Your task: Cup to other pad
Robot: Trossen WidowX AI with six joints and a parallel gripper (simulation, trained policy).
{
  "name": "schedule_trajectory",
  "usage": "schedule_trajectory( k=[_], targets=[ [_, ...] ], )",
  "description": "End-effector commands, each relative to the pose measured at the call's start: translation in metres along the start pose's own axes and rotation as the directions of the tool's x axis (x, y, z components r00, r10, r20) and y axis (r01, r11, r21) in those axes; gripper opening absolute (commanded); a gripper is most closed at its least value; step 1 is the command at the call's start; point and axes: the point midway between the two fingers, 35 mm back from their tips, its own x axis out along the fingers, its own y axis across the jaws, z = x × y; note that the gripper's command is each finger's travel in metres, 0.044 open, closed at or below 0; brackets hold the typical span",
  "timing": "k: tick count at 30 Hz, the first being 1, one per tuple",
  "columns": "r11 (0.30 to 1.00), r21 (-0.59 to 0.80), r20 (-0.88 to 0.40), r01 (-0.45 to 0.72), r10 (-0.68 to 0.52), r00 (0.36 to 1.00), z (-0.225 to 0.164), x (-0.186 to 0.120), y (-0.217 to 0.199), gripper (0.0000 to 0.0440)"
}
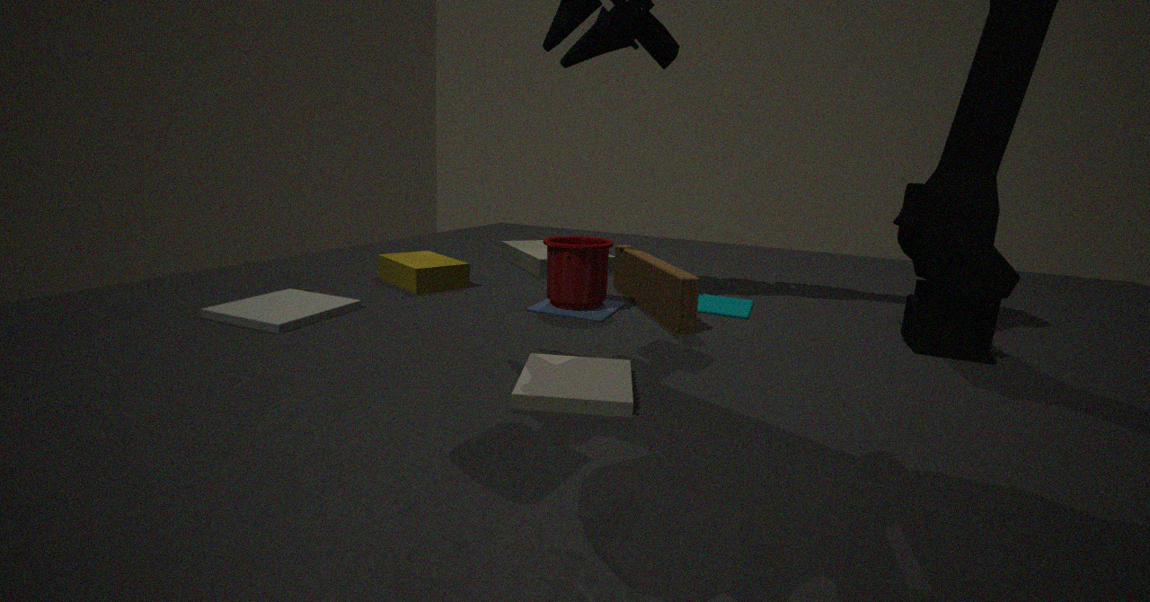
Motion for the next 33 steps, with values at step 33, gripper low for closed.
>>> schedule_trajectory(
  k=[33],
  targets=[
    [0.908,0.169,-0.374,0.383,-0.300,0.877,-0.043,0.038,-0.023,0.0131]
  ],
)
